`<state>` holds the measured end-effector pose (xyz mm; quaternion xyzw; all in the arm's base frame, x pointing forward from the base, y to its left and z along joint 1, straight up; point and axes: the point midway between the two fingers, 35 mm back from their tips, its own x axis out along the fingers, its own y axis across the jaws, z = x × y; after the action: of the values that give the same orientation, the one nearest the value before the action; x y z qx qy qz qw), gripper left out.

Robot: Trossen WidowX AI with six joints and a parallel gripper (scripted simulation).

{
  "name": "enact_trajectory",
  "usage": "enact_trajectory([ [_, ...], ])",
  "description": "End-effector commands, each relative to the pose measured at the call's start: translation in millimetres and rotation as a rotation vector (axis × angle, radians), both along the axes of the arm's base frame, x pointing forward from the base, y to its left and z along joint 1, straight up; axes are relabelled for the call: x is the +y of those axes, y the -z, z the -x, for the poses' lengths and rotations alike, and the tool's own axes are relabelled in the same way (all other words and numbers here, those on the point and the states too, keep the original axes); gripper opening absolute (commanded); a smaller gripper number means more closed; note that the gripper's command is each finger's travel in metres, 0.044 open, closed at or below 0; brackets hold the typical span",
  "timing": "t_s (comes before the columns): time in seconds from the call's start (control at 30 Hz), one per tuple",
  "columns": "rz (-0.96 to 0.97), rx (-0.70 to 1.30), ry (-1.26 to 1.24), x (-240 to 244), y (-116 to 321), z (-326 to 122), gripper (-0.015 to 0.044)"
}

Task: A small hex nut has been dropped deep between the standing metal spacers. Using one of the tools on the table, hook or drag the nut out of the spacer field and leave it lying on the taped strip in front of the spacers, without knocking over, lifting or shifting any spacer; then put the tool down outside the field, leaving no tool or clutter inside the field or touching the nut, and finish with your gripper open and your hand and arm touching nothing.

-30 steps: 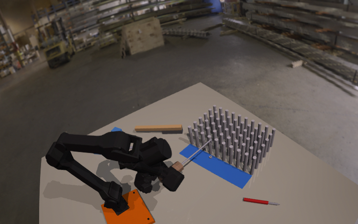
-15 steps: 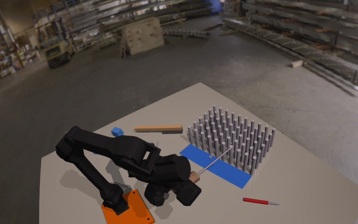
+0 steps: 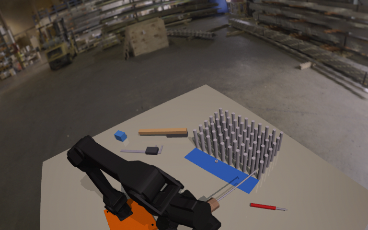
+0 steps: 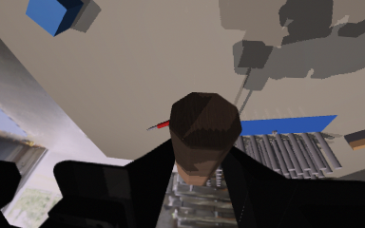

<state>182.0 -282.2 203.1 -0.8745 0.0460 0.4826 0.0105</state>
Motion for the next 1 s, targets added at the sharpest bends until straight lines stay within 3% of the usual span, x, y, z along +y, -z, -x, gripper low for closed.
enact_trajectory([
  [0.0,0.009,-0.013,0.02,-25.4,-3.3,13.4,0.0],
  [0.43,0.016,-0.039,0.101,-94.8,2.9,73.7,0.0],
  [0.97,0.017,-0.04,0.106,-100.5,11.5,77.2,0.0],
])
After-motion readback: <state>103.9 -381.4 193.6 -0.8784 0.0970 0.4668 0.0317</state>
